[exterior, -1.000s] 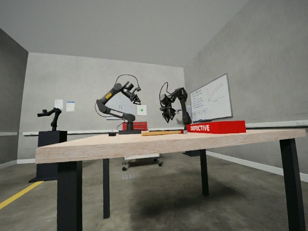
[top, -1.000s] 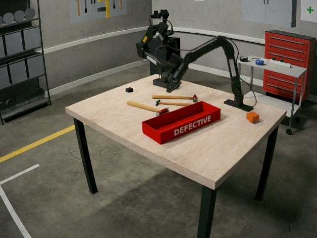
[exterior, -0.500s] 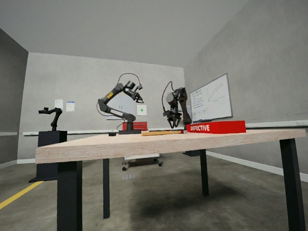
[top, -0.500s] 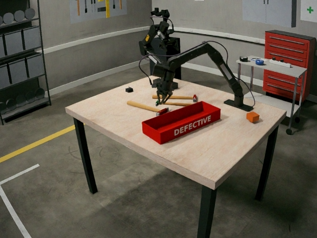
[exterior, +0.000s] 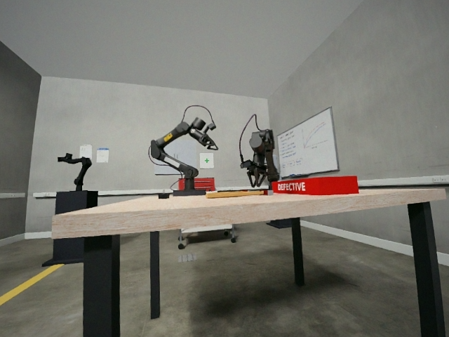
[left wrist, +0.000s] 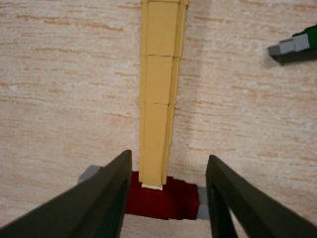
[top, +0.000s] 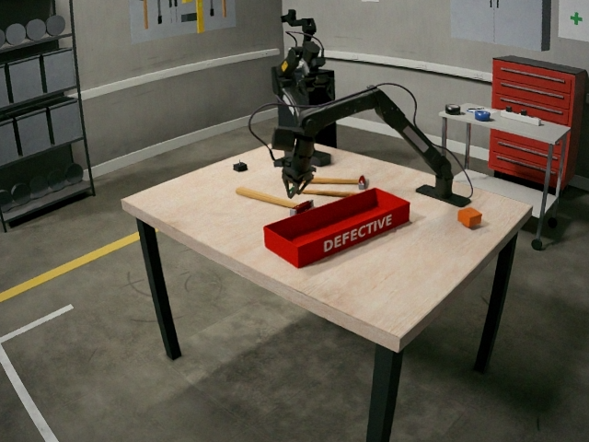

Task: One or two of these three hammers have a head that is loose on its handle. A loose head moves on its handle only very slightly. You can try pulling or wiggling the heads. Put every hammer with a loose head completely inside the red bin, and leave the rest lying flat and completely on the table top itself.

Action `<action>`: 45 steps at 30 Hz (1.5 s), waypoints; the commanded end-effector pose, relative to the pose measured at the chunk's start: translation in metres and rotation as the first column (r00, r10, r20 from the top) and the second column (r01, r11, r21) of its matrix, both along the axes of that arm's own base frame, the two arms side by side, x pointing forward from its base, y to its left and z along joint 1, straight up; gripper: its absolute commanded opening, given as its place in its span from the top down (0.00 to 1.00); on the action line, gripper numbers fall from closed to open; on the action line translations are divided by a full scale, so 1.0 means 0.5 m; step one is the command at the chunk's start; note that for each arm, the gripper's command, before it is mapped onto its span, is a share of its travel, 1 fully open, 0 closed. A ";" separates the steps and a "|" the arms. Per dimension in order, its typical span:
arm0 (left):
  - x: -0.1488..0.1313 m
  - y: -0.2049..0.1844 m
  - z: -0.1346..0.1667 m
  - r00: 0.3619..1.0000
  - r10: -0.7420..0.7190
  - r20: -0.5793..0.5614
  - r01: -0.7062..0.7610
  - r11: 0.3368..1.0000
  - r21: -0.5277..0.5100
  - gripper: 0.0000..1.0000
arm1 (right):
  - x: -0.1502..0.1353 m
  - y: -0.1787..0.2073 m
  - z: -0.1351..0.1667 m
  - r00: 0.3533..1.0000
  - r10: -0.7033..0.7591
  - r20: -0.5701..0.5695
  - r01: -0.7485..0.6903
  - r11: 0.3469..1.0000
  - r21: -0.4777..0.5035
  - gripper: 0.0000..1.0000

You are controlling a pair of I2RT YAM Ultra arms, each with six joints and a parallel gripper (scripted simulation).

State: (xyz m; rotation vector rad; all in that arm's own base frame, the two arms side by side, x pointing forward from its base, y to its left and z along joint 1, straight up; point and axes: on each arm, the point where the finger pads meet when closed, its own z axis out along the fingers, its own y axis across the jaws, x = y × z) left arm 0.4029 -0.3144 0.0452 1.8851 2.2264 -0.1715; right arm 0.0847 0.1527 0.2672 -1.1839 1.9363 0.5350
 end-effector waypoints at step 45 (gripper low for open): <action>0.037 -0.021 -0.056 0.999 -0.016 -0.035 0.015 0.999 -0.037 0.57 | 0.183 -0.050 -0.013 0.917 -0.398 -0.004 0.398 0.917 0.009 0.00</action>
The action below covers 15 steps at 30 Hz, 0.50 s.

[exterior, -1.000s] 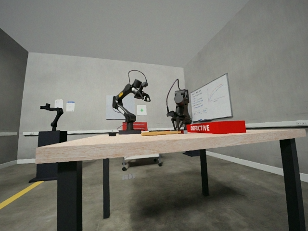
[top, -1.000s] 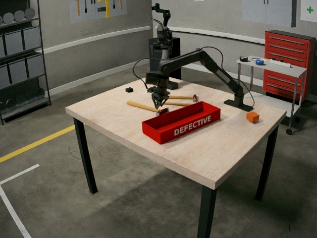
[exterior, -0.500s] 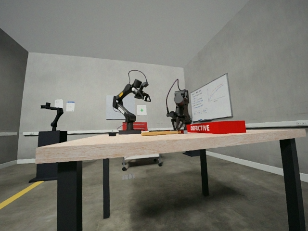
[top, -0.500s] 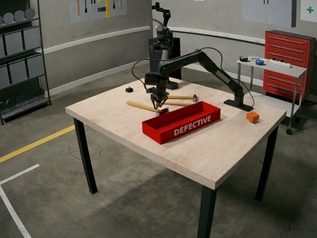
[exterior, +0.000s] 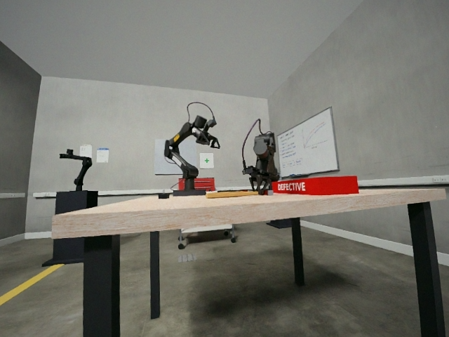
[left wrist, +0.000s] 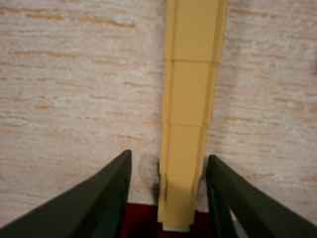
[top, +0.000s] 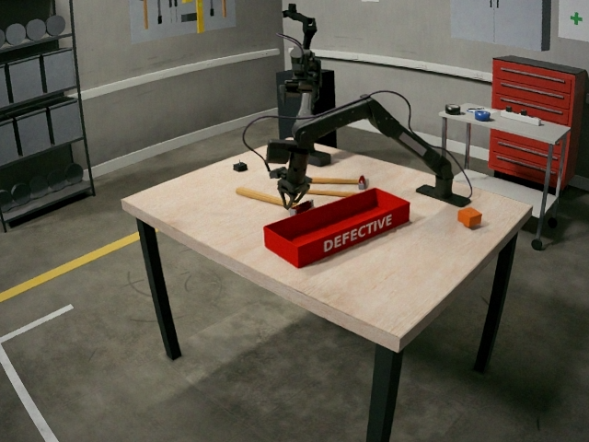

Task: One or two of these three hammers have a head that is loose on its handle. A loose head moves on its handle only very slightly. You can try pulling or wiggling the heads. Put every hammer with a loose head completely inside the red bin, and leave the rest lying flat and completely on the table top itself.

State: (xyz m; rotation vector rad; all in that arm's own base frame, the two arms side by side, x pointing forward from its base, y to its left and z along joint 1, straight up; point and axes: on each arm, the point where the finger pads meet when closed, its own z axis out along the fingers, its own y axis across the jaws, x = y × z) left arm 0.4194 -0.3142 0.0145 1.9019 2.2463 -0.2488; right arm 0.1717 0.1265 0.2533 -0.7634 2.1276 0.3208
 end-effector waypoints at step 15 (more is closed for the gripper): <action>0.000 -0.019 0.005 1.000 -0.009 0.013 0.009 1.000 -0.013 0.65 | 0.008 0.003 0.015 1.000 -0.005 0.026 0.005 1.000 0.018 0.00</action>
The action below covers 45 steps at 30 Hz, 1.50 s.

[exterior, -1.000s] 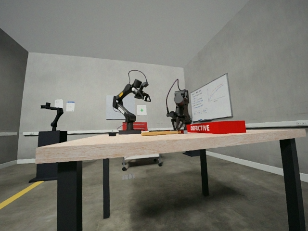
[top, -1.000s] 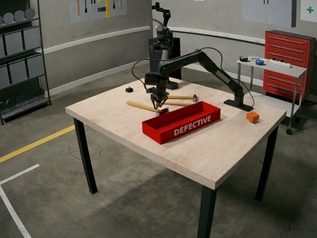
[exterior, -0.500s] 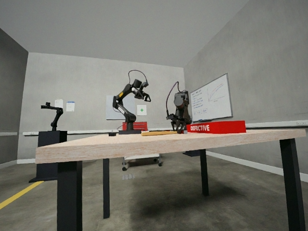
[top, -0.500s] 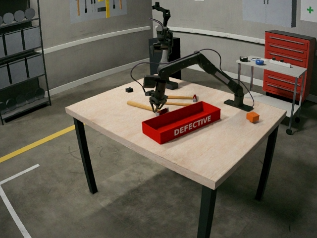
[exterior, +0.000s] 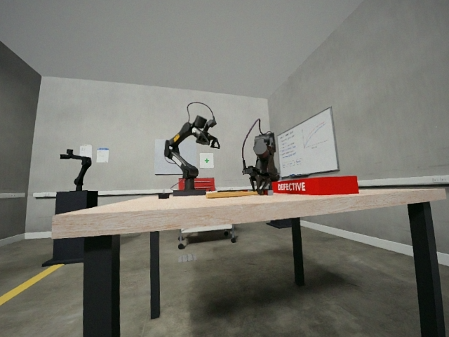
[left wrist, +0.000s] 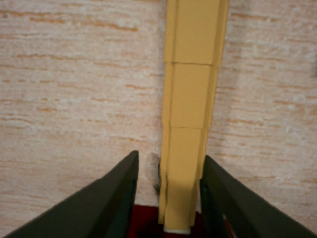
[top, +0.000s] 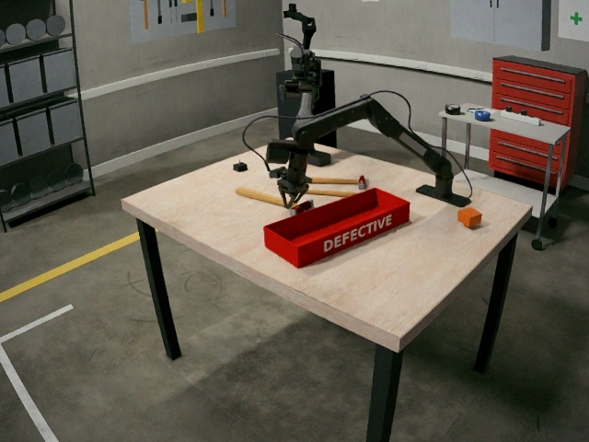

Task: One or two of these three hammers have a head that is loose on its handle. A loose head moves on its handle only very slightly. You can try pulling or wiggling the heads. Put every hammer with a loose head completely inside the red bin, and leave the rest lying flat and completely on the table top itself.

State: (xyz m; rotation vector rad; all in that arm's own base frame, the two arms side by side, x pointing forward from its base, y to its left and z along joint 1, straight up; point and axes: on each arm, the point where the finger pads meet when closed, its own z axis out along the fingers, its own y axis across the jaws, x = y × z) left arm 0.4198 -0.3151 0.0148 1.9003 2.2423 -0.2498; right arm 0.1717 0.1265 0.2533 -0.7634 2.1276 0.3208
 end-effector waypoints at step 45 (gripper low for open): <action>0.005 -0.002 0.155 1.000 -0.019 0.020 0.020 1.000 -0.022 0.86 | 0.018 0.009 0.030 0.998 -0.006 0.057 0.004 0.999 0.040 0.00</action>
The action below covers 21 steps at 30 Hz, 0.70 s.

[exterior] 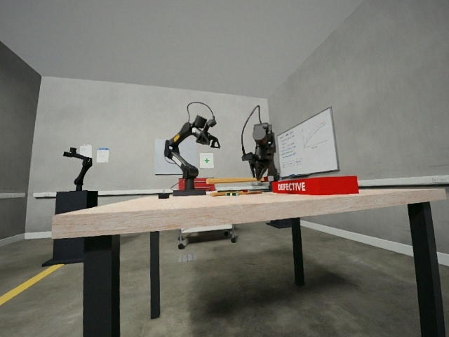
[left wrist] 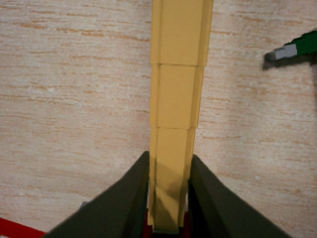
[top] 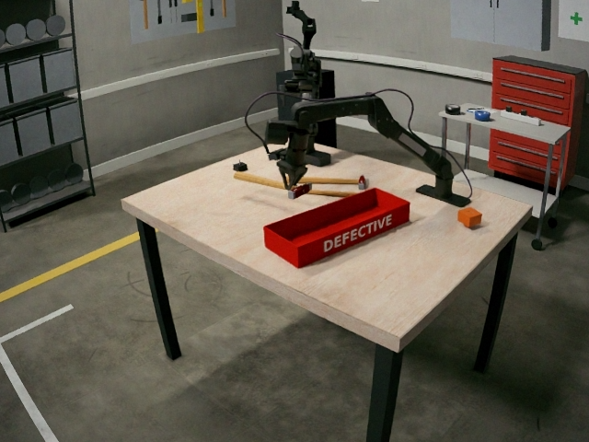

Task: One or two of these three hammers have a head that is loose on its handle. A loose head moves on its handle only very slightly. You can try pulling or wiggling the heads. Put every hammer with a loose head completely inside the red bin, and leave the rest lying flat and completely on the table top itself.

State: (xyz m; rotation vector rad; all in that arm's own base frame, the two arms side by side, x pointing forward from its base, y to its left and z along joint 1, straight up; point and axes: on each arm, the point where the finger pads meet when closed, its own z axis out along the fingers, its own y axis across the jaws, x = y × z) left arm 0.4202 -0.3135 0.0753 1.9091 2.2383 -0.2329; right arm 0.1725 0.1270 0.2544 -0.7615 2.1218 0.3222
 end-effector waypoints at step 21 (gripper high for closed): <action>-0.046 0.282 0.047 0.999 -0.041 -0.025 0.041 0.999 0.001 0.86 | 0.002 0.303 -0.041 0.913 0.326 0.247 -0.375 0.907 0.191 0.00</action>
